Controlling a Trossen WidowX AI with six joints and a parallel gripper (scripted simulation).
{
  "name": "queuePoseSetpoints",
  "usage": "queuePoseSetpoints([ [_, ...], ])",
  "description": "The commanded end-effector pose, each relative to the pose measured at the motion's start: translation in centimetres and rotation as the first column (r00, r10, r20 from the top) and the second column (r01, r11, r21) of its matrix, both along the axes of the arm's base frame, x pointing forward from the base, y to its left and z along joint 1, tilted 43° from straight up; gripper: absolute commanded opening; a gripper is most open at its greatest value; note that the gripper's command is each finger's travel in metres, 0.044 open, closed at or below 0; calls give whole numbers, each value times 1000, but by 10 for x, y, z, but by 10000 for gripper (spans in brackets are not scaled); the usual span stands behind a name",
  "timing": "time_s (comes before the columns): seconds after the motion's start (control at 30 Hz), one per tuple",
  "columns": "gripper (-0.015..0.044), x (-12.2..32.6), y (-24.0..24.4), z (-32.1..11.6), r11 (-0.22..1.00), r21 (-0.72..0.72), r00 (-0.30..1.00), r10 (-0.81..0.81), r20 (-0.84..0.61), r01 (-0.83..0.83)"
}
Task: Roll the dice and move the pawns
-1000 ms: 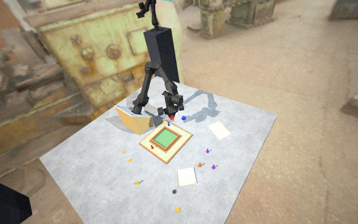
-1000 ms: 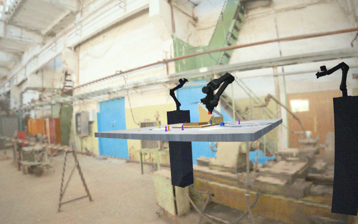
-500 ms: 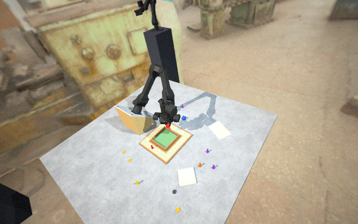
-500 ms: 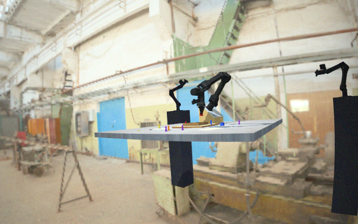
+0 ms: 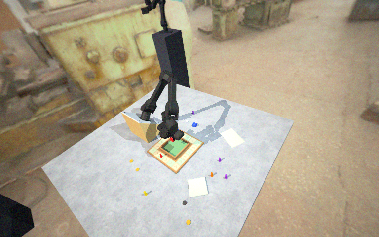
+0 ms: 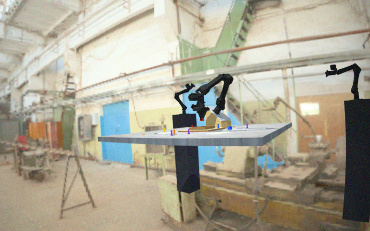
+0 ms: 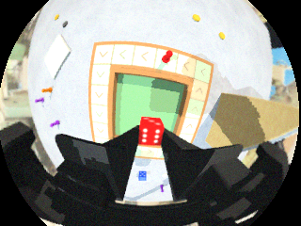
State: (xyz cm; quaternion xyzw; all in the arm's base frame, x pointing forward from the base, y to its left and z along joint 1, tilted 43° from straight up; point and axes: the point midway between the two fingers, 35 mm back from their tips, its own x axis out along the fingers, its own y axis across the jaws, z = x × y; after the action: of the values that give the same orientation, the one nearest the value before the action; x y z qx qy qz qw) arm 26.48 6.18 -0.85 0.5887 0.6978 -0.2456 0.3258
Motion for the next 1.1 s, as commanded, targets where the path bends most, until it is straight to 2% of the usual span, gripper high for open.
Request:
queuePoseSetpoints([
  [0.0,0,3,-1,-1,1000,0,1000,-19,-9,19],
  [0.33,0,-7,3,-12,953,-301,999,23,-41,-34],
  [0.7,0,-9,3,-16,795,-607,999,17,36,9],
  [0.9,0,-8,3,-15,688,-720,991,11,131,88],
  [1.07,0,-5,3,-3,676,-730,989,10,144,99],
])
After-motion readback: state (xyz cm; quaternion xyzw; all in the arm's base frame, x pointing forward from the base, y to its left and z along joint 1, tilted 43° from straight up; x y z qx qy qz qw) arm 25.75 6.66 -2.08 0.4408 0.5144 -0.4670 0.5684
